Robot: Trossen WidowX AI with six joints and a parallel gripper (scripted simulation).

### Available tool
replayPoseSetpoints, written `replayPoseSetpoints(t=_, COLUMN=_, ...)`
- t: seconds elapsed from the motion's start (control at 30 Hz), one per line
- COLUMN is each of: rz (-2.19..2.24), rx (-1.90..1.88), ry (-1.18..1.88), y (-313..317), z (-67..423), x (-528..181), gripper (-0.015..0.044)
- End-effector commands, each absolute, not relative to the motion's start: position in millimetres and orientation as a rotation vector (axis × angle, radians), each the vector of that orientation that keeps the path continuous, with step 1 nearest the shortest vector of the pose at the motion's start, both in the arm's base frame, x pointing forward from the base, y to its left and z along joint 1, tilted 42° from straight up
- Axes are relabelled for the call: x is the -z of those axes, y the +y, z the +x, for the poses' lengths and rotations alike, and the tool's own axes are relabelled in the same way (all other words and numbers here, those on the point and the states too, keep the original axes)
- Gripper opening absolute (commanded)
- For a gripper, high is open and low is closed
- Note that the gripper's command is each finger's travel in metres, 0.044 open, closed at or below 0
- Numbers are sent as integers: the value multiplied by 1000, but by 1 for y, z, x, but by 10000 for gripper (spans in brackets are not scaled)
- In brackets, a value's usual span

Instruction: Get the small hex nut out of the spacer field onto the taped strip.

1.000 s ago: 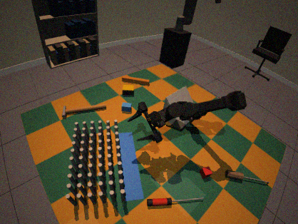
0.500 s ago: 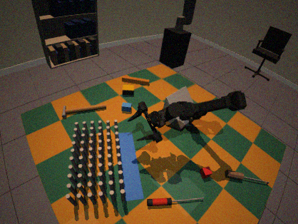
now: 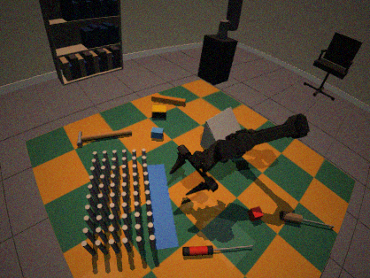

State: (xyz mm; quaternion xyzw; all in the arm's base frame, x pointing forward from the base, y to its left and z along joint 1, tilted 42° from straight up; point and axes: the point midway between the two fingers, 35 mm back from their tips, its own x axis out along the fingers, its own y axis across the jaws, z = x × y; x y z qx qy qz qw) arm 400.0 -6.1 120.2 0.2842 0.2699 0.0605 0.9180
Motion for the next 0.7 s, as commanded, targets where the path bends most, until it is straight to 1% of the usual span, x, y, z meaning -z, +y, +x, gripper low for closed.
replayPoseSetpoints(t=0.0, rz=804, rx=-251, ry=637, y=50, z=393, x=-160, gripper=440)
replayPoseSetpoints(t=0.13, rz=1011, rx=-355, ry=771, y=101, z=371, x=-197, gripper=440)
replayPoseSetpoints(t=0.33, rz=1246, rx=-451, ry=999, y=158, z=326, x=-244, gripper=440)
replayPoseSetpoints(t=0.5, rz=1413, rx=-490, ry=1240, y=195, z=273, x=-283, gripper=440)
replayPoseSetpoints(t=0.67, rz=1539, rx=-481, ry=1519, y=218, z=211, x=-321, gripper=440)
